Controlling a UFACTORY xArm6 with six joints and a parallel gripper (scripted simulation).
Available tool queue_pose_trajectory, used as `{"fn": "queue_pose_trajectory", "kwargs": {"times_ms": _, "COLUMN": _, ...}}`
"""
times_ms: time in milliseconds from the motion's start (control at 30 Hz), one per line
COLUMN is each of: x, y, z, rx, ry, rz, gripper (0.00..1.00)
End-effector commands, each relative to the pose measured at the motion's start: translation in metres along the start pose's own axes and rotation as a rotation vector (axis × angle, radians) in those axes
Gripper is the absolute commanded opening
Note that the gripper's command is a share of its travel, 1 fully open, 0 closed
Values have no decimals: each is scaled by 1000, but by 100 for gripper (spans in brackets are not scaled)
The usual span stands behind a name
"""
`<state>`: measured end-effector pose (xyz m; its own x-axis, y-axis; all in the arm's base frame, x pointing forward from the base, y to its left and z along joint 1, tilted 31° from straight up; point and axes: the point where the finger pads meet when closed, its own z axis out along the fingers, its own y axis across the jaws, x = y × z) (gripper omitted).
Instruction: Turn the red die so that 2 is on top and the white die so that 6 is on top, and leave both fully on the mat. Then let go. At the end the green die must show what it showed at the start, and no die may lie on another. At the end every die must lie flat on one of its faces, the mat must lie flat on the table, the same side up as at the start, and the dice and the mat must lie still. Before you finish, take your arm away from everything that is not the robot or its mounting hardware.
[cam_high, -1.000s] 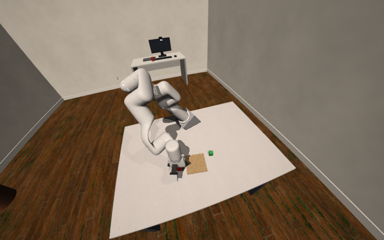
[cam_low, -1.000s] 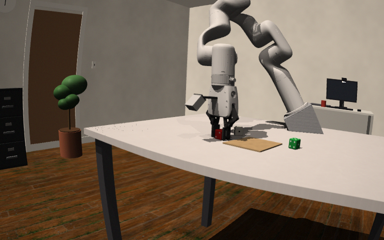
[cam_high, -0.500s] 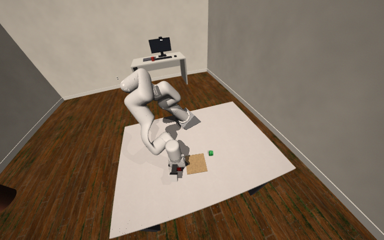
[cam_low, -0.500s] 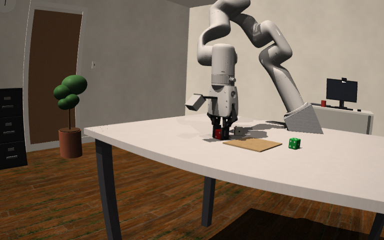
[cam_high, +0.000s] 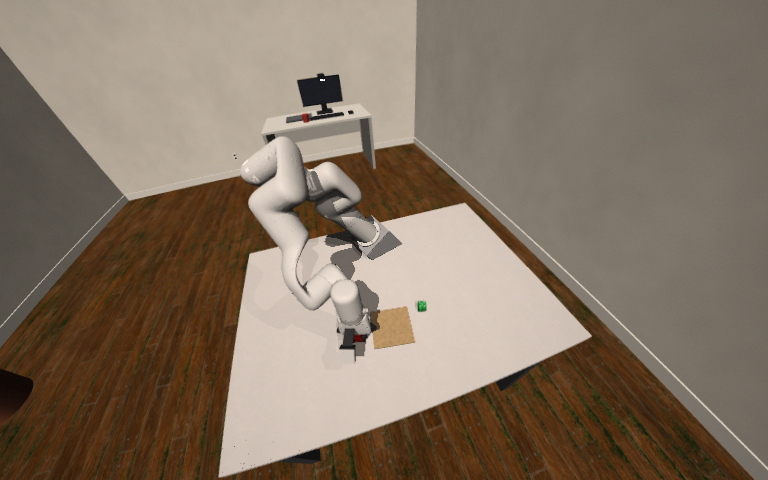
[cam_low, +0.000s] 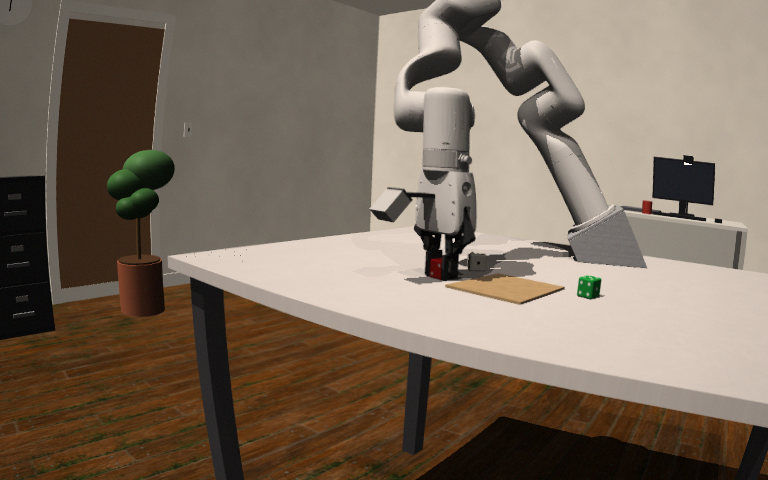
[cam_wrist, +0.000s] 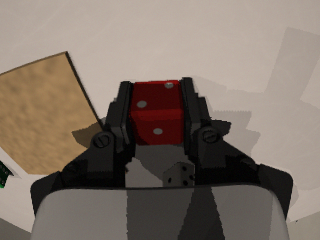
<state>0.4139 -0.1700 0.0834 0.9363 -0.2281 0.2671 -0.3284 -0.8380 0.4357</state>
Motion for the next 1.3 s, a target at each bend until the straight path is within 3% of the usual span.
{"fn": "queue_pose_trajectory", "kwargs": {"times_ms": 0, "x": 1, "y": 0, "z": -1, "rx": 1, "ry": 3, "rz": 1, "gripper": 27}}
{"fn": "queue_pose_trajectory", "kwargs": {"times_ms": 500, "x": 1, "y": 0, "z": -7, "rx": 1, "ry": 3, "rz": 1, "gripper": 27}}
{"fn": "queue_pose_trajectory", "kwargs": {"times_ms": 667, "x": 1, "y": 0, "z": -20, "rx": 1, "ry": 3, "rz": 1, "gripper": 27}}
{"fn": "queue_pose_trajectory", "kwargs": {"times_ms": 1000, "x": 1, "y": 0, "z": -91, "rx": 1, "ry": 3, "rz": 1, "gripper": 27}}
{"fn": "queue_pose_trajectory", "kwargs": {"times_ms": 1267, "x": 1, "y": 0, "z": -101, "rx": 1, "ry": 3, "rz": 1, "gripper": 27}}
